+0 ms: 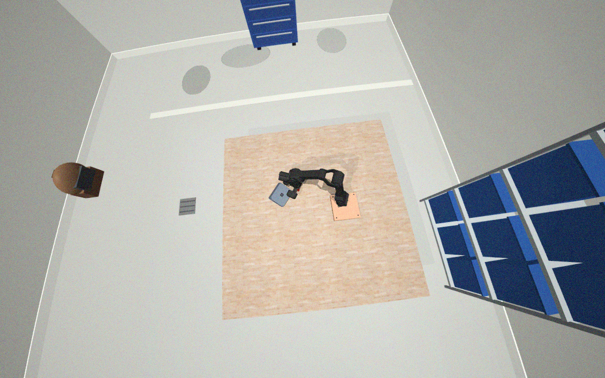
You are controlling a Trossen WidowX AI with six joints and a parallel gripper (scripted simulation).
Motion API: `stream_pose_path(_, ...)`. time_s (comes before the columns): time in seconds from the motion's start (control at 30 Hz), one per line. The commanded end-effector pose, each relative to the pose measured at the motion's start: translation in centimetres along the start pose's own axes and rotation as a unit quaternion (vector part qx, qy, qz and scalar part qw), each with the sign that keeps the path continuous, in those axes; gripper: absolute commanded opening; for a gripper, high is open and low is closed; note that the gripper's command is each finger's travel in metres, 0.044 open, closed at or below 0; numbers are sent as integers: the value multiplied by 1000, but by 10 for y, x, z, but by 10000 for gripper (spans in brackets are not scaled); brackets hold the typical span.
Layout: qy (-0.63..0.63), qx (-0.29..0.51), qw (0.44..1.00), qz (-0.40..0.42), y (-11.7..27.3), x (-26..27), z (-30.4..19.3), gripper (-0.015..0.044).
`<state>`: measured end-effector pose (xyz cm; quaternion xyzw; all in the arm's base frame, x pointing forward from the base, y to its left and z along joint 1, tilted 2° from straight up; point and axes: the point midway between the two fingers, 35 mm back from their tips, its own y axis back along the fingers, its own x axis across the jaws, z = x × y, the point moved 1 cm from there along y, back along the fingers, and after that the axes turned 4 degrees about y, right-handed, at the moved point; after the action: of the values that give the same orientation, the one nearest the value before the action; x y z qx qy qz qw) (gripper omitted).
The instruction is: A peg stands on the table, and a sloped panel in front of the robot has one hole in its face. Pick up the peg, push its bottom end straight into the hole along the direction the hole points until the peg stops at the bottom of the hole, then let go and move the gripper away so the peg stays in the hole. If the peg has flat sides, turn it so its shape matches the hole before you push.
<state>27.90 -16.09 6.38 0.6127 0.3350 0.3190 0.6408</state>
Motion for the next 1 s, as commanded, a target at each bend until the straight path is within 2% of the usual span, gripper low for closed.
stream_pose_path(0.0, 3, 4, 1000, 2, -7, 1, -2, 440)
stream_pose_path(0.1, 3, 4, 1000, 2, -8, 0, -2, 440)
stream_pose_path(0.6, 0, 2, 1000, 0, -5, 0, -1, 46)
stream_pose_path(0.83, 0, 2, 1000, 0, -5, 0, -1, 0)
stream_pose_path(0.97, 0, 2, 1000, 0, 1, 0, 0, 0)
